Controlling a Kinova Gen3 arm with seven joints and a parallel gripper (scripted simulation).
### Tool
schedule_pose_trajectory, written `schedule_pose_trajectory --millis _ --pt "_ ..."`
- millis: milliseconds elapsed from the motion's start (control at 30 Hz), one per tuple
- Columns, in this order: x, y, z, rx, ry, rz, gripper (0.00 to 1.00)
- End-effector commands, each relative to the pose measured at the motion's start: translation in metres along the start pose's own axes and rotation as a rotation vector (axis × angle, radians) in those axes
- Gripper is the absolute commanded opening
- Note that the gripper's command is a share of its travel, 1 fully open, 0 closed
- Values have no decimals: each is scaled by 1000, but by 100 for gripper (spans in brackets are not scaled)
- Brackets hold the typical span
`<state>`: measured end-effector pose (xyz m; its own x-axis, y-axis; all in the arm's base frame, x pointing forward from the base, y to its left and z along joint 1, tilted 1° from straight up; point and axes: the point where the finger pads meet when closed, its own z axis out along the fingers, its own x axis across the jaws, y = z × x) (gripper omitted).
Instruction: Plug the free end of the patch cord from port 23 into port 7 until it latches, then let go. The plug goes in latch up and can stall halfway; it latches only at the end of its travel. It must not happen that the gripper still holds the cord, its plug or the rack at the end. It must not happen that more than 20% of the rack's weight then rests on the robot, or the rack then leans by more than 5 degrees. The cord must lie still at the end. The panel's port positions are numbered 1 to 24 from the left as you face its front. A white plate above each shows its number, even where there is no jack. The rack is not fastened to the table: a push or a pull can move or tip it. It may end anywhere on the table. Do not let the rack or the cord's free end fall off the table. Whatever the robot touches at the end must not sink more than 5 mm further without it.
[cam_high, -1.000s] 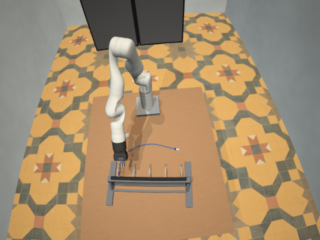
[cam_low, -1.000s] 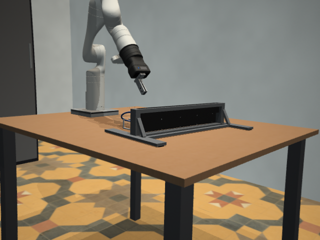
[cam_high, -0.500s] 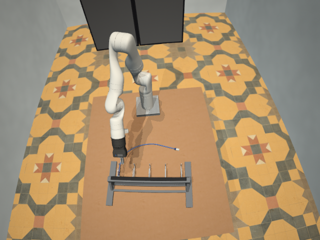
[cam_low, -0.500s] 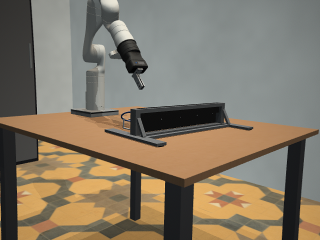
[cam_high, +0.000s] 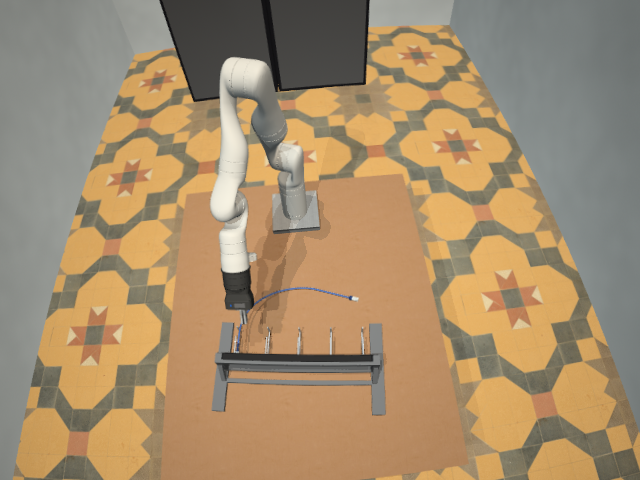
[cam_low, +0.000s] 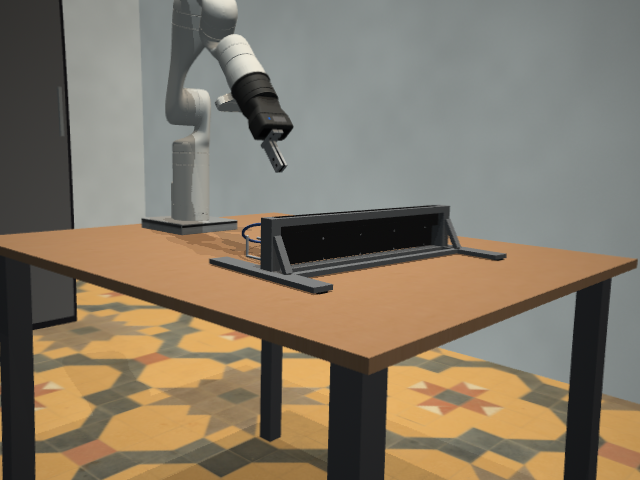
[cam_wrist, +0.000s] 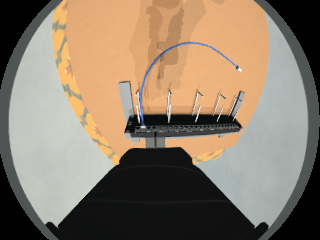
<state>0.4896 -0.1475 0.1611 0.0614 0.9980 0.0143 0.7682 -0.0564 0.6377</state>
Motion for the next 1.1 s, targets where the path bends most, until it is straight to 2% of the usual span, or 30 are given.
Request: schedule_pose_trajectory --millis 0,300,1067 --pt "-4 0 -6 -3 -9 10 0" --pt "-4 0 -15 -2 -9 10 0" --pt "-3 -1 -52 0 -9 10 0"
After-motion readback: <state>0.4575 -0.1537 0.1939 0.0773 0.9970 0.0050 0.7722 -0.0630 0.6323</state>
